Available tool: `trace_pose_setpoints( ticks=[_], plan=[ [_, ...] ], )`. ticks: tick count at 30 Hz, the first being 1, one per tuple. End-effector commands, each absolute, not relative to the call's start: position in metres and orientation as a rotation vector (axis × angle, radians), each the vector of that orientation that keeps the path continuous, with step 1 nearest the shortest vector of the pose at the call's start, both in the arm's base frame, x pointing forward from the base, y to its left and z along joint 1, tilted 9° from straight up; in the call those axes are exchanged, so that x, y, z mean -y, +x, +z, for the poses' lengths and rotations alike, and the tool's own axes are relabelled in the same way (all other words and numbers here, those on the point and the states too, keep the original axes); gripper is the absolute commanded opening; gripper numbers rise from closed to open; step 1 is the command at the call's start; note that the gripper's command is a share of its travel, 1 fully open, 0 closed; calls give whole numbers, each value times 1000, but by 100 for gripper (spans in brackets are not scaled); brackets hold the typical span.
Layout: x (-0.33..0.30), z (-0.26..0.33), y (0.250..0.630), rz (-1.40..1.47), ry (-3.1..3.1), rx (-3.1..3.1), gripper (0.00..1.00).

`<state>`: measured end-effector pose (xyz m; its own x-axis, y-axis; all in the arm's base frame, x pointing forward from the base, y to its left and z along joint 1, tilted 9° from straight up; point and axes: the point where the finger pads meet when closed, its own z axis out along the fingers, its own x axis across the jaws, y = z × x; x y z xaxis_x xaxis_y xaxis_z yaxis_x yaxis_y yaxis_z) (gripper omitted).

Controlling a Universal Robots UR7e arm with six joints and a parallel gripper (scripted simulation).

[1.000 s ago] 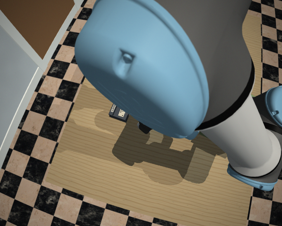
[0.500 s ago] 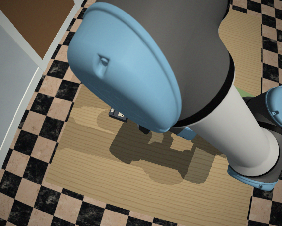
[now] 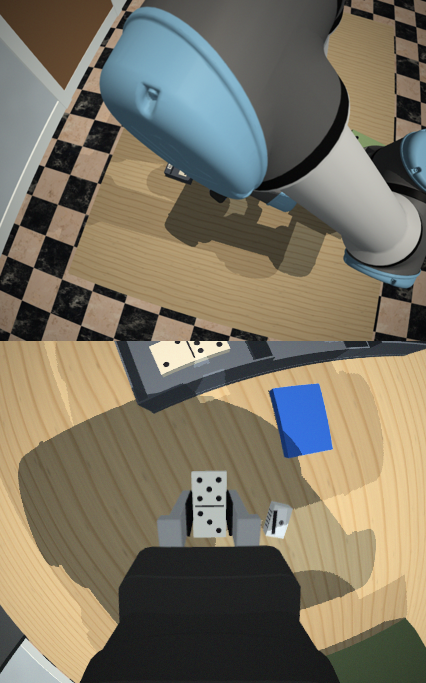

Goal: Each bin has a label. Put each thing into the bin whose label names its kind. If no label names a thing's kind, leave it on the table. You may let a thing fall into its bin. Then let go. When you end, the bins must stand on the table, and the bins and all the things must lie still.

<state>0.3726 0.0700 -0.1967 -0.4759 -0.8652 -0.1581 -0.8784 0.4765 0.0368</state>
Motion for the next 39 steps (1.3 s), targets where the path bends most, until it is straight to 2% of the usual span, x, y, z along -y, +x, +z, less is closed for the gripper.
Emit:
trace_pose_setpoints(
  ticks=[1, 27, 39],
  plan=[
    [-70, -196, 373, 169, -1540, -2596, 49],
    [-70, -196, 373, 169, -1540, -2596, 49],
    [-65, -164, 372, 169, -1540, -2596, 49]
  ],
)
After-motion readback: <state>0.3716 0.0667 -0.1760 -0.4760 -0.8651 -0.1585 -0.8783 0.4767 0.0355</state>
